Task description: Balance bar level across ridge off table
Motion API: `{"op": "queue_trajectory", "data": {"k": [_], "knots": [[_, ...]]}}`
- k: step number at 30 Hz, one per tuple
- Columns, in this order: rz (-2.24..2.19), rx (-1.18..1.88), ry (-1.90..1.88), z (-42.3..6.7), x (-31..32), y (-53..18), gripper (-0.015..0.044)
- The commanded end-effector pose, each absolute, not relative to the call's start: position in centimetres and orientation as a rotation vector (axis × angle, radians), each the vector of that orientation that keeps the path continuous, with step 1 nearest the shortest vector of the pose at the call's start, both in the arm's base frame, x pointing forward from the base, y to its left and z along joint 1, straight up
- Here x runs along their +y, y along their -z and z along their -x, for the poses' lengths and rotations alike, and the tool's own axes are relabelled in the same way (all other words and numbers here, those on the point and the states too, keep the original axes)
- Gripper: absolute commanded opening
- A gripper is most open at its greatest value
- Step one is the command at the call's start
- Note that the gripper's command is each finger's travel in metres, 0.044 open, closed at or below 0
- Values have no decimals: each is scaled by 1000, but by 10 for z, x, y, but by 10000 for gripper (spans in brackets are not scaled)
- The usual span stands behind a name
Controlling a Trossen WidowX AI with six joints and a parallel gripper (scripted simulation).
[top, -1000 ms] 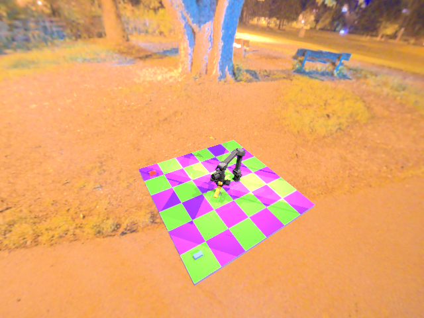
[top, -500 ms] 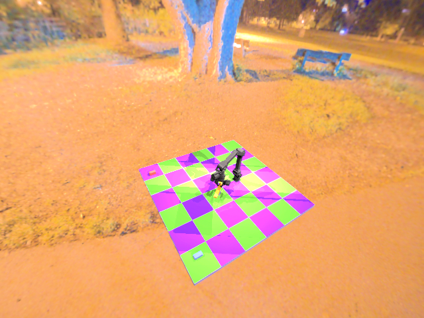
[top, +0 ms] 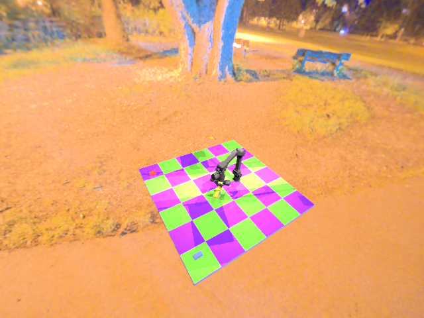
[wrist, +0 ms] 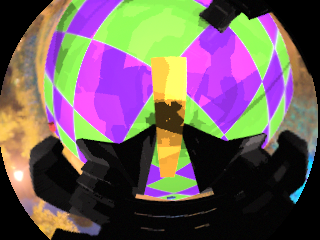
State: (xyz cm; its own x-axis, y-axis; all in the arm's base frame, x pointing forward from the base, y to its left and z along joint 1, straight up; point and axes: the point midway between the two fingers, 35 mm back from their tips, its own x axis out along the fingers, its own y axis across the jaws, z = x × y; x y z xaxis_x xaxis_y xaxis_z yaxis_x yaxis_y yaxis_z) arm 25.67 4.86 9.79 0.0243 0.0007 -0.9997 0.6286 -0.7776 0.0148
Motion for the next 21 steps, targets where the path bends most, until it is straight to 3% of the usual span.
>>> {"op": "queue_trajectory", "data": {"k": [1,21], "knots": [[-1851,640,1809,-256,49,-96,0],[-1851,640,1809,-256,49,-95,0]]}}
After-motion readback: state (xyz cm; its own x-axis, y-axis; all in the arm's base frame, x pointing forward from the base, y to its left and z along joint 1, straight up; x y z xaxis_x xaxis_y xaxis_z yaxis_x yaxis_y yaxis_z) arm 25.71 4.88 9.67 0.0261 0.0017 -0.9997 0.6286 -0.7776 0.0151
